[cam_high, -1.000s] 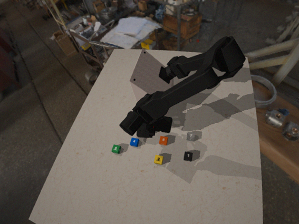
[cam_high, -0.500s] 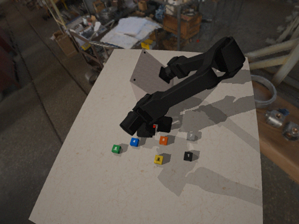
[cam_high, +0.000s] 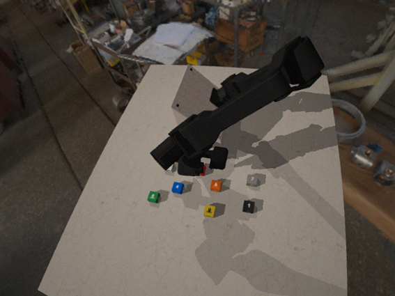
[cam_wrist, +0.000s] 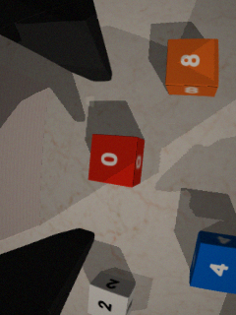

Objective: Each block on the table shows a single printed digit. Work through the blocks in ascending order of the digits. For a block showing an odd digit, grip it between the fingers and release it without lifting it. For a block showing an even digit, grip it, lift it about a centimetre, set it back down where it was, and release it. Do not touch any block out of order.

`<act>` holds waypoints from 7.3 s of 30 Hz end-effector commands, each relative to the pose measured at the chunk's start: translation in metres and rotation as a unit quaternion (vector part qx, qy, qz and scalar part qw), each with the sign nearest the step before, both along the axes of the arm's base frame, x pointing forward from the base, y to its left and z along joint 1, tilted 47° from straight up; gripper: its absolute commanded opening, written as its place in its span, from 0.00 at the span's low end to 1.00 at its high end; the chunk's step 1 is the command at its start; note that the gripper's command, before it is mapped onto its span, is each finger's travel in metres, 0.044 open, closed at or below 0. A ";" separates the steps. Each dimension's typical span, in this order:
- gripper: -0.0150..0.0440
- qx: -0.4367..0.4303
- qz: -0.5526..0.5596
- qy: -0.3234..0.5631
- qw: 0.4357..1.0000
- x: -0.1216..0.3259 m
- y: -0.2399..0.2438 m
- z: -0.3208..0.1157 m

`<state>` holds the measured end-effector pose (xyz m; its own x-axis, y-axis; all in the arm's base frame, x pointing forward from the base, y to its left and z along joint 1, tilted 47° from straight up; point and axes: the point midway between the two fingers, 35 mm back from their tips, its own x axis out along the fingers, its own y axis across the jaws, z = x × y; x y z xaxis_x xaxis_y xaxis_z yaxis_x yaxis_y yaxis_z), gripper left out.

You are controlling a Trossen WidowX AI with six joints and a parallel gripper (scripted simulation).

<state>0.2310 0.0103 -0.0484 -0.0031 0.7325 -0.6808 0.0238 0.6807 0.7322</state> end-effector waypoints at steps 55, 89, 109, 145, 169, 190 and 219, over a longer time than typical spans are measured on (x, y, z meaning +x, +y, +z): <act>0.93 0.000 -0.002 -0.010 1.000 0.106 0.137 0.122; 0.46 0.001 -0.002 -0.010 1.000 0.106 0.152 0.109; 0.46 0.001 -0.002 -0.010 1.000 0.106 0.152 0.109; 0.46 -0.002 -0.002 -0.010 1.000 0.104 0.066 0.188; 0.46 -0.011 -0.003 -0.008 1.000 0.007 -0.141 -0.030; 0.93 -0.007 -0.002 -0.010 1.000 0.003 -0.080 -0.095; 0.58 -0.006 -0.002 -0.010 1.000 0.003 -0.058 -0.116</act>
